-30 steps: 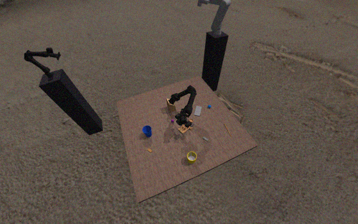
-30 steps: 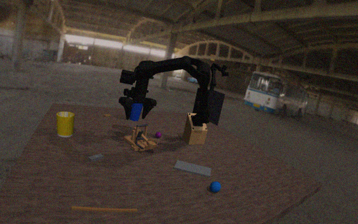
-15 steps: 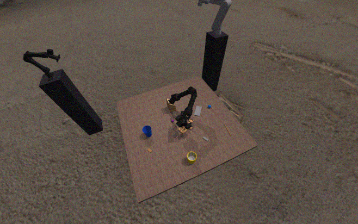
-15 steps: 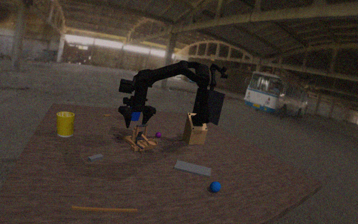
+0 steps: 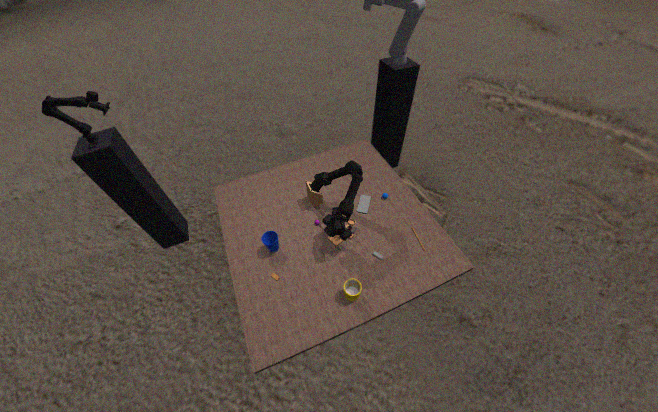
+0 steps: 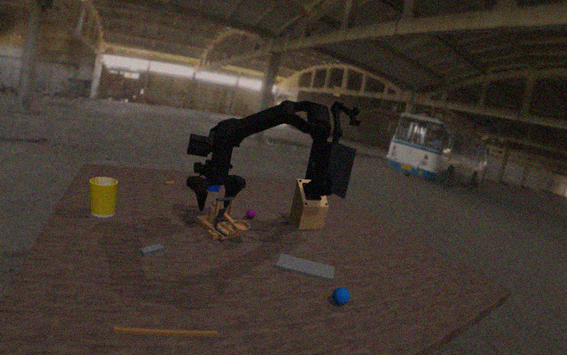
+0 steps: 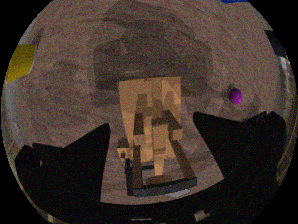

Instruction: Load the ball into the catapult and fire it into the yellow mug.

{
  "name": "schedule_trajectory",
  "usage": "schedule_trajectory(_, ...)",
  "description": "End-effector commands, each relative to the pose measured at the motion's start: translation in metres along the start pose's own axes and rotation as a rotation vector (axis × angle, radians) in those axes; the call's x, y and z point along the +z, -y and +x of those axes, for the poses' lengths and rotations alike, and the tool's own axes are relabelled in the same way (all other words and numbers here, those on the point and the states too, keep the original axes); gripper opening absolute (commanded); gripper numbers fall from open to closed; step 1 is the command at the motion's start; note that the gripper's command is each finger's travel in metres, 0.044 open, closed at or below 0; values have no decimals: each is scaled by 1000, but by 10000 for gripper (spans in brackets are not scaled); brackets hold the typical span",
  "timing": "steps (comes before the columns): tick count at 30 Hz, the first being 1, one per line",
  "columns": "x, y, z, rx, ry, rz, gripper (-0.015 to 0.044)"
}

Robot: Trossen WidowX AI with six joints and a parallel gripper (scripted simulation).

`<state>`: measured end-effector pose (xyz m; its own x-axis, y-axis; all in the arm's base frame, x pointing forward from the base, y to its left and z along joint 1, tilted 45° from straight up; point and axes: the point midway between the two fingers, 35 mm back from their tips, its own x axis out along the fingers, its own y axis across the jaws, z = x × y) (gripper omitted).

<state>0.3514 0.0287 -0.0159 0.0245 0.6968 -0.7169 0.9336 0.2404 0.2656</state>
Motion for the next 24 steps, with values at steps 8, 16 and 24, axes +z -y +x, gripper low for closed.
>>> schedule_trajectory(8, -2, 3, 21, -4, -11, 11, 440)
schedule_trajectory(16, -1, 2, 20, -2, -4, 1, 387)
schedule_trajectory(24, -1, 2, 20, -2, -4, 1, 177)
